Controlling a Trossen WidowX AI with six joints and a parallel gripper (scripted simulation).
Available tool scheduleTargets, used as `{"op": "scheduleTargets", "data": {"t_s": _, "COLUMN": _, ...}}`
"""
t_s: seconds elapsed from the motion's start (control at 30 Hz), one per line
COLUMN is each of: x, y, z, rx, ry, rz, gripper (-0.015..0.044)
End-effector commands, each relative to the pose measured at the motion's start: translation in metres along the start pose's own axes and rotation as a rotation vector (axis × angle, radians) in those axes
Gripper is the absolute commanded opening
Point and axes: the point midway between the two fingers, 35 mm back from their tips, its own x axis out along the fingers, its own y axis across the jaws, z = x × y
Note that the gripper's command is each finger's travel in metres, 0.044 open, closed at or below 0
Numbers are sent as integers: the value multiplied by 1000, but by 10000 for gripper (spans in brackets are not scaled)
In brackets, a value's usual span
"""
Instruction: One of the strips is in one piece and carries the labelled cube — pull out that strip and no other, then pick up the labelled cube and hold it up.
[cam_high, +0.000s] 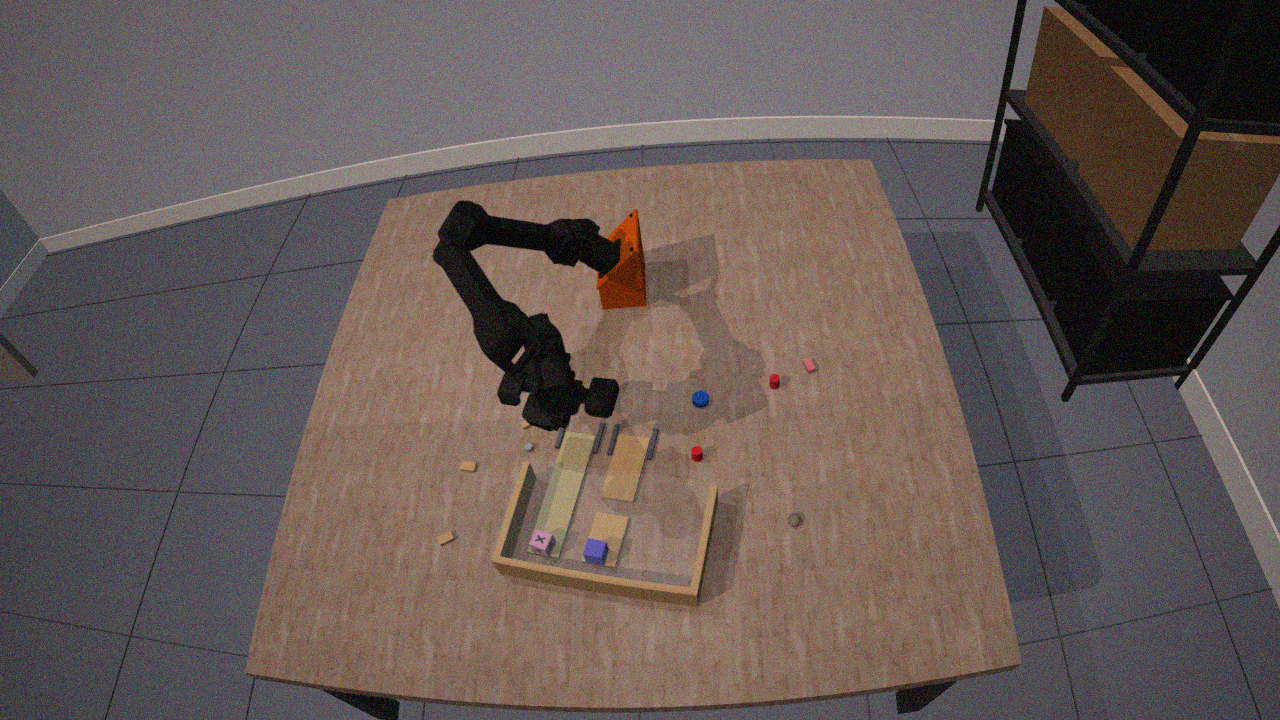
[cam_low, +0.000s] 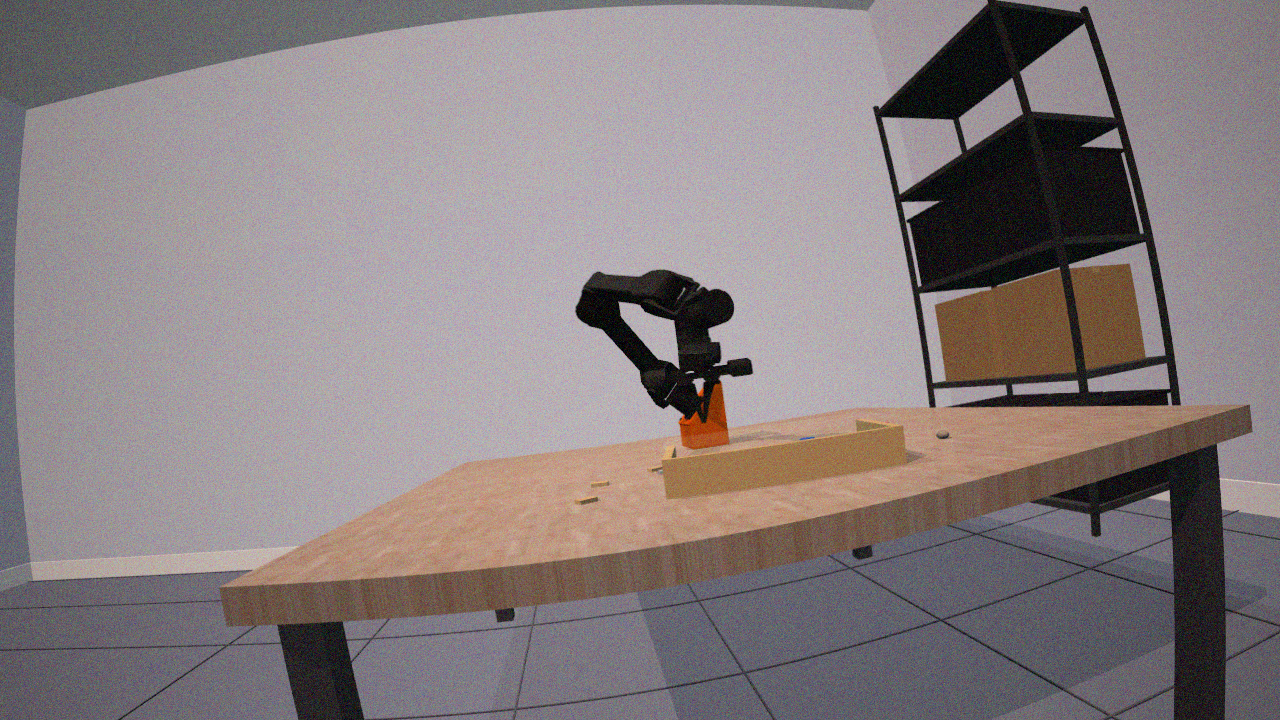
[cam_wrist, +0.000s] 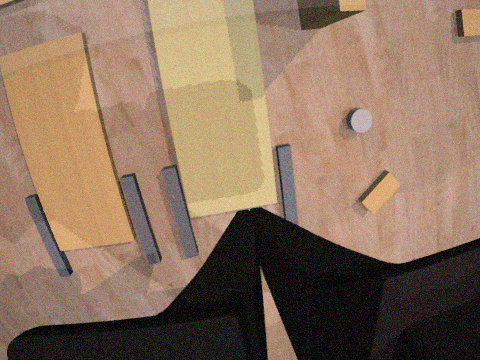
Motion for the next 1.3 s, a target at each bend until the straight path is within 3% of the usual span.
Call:
{"op": "scheduleTargets", "data": {"t_s": 0.0, "x": 2, "y": 1, "z": 0, "rx": 5, "ry": 23, "rz": 0, "gripper": 0}}
{"op": "scheduleTargets", "data": {"t_s": 1.27, "x": 63, "y": 3, "z": -1, "rx": 5, "ry": 22, "rz": -2, "gripper": 0}}
